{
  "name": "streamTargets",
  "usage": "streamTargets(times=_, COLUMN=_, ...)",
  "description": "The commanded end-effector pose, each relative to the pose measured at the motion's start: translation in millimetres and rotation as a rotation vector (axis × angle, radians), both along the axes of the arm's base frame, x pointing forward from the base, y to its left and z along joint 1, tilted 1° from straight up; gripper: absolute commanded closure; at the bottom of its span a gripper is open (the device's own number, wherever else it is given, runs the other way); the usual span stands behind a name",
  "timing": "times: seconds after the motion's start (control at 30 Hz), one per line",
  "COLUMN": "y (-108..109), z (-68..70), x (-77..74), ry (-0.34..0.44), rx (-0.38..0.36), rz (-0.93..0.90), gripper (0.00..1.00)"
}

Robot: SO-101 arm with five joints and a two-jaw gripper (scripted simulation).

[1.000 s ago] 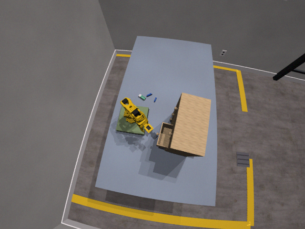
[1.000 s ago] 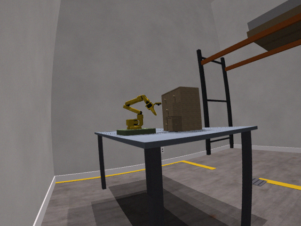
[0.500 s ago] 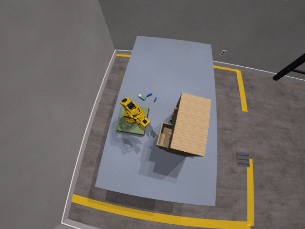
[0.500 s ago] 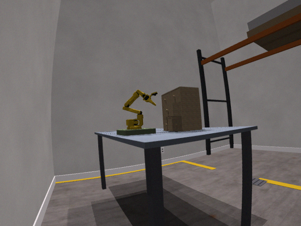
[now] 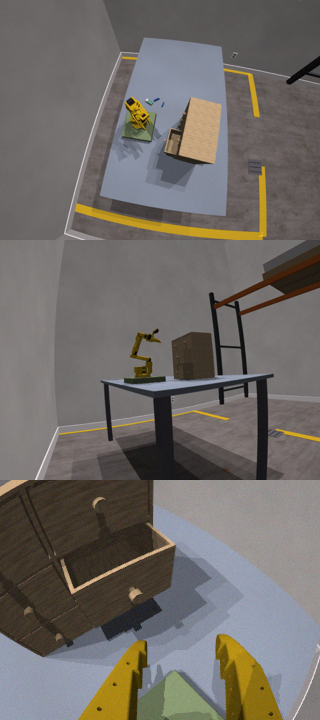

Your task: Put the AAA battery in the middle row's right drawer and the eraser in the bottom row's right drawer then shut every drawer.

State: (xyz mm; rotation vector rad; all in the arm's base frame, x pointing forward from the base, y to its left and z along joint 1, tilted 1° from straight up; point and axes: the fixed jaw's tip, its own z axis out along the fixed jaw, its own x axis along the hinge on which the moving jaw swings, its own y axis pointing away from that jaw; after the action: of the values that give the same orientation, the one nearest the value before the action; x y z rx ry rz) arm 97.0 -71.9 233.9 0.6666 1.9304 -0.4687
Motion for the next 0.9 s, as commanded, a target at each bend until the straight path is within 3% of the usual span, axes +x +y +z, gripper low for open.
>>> streamTargets(times=0.0, y=-1, z=-0.1, x=-1.2, ry=0.003, rx=0.013, rz=-0.014, gripper=0.81)
streamTargets(times=0.23, y=-1, z=-0.1, x=-1.2, ry=0.003, rx=0.013, rz=-0.014, gripper=0.81)
streamTargets(times=0.57, y=34, z=-0.1, x=17.1, ry=0.005, rx=0.013, rz=0.313, gripper=0.81)
streamTargets(times=0.87, y=61, z=-0.1, x=22.7, ry=0.007, rx=0.012, rz=0.543, gripper=0.81)
